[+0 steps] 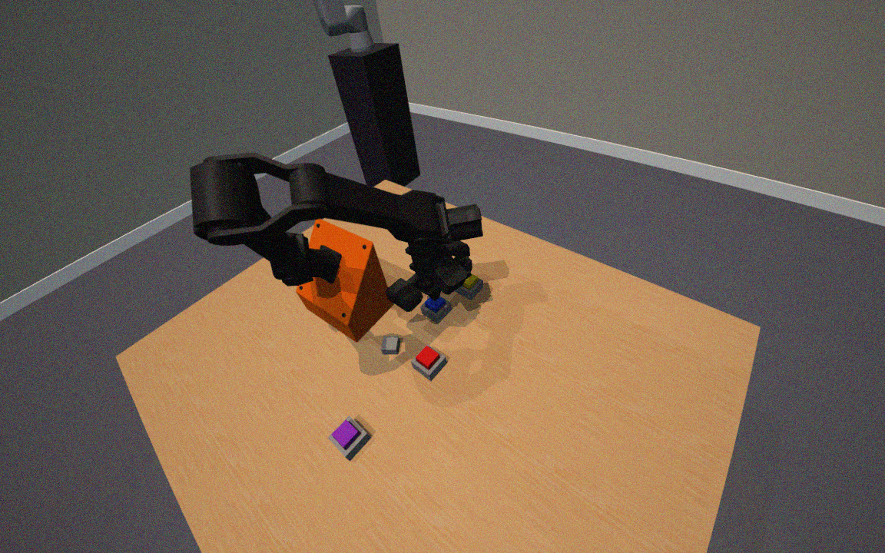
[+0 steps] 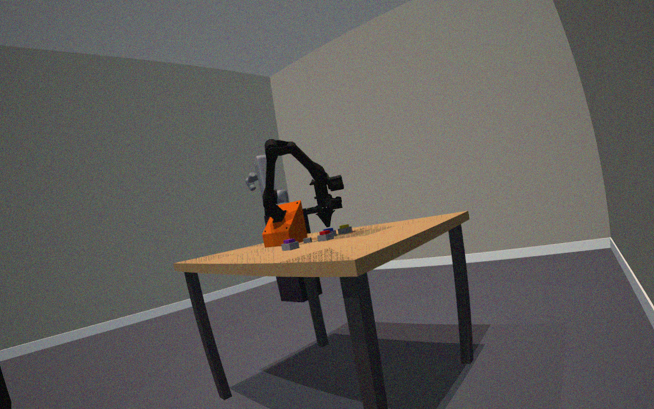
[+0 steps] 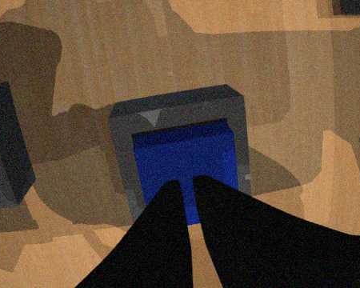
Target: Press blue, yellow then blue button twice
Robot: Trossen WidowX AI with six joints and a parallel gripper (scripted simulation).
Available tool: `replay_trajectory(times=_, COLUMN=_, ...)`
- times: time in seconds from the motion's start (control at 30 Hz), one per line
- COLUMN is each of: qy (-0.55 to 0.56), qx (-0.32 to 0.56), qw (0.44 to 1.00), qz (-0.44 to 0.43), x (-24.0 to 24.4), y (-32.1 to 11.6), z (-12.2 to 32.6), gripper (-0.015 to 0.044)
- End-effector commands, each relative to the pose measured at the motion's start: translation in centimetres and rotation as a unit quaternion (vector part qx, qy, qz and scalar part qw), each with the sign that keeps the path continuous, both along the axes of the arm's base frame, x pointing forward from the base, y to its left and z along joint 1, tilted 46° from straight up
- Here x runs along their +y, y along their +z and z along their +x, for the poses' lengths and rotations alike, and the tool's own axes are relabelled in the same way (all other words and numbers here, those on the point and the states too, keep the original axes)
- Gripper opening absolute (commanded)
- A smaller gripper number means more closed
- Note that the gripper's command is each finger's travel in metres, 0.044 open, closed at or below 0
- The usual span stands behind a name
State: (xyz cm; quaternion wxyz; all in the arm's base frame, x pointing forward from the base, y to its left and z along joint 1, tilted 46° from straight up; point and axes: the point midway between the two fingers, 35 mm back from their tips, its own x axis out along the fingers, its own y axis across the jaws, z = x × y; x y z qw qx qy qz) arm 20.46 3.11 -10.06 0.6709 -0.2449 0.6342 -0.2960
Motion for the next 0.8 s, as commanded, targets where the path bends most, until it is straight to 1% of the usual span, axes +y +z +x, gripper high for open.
replay_trajectory(times=0.0, qy=0.000, qx=0.004, qw=1.000, qz=-0.004, x=-0.70, y=-0.52, z=-0.16, gripper=0.0020)
replay_trajectory(times=0.77, qy=0.000, qx=0.004, qw=1.000, qz=-0.004, x=-1.12, y=-0.88, z=-0.18, gripper=0.0020)
